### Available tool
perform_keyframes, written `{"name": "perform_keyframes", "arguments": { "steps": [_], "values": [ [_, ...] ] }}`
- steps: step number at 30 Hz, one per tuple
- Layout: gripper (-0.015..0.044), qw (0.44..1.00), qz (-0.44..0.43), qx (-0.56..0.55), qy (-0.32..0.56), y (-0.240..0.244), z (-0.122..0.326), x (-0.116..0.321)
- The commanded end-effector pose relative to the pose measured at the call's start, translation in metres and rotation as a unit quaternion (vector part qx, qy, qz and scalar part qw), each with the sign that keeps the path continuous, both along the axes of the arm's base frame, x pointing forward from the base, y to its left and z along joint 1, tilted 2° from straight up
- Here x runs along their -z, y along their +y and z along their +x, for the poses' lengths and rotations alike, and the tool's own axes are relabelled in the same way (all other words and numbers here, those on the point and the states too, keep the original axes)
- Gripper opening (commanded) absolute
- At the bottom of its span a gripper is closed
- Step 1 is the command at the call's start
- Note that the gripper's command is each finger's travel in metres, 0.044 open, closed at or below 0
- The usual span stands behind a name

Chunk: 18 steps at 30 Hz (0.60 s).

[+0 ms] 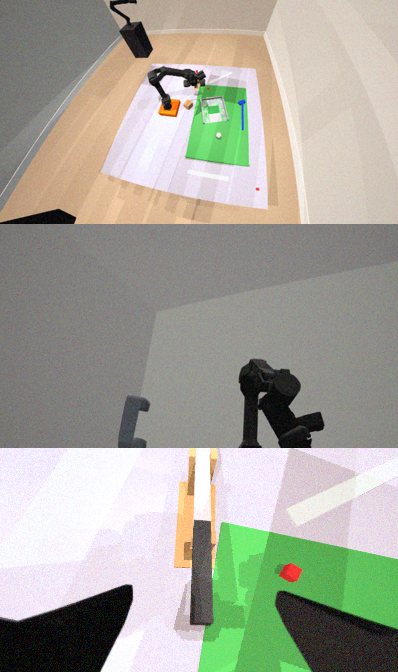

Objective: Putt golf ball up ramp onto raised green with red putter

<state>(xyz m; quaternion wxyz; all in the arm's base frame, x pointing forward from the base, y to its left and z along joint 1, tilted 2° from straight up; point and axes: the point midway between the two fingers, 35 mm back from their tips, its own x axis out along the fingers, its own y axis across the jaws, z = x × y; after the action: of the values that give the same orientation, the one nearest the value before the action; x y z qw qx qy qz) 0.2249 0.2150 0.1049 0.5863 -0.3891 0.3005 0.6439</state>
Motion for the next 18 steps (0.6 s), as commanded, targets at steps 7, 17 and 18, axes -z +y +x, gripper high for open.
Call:
{"name": "perform_keyframes", "arguments": {
  "steps": [7, 17, 18],
  "values": [
    [0.044, 1.0, -0.002, 0.001, 0.006, 0.012, -0.001, 0.024],
    [0.044, 1.0, -0.002, 0.001, 0.006, 0.016, -0.002, 0.03],
    [0.044, 1.0, -0.002, 0.001, 0.006, 0.016, -0.002, 0.031]
  ]
}}
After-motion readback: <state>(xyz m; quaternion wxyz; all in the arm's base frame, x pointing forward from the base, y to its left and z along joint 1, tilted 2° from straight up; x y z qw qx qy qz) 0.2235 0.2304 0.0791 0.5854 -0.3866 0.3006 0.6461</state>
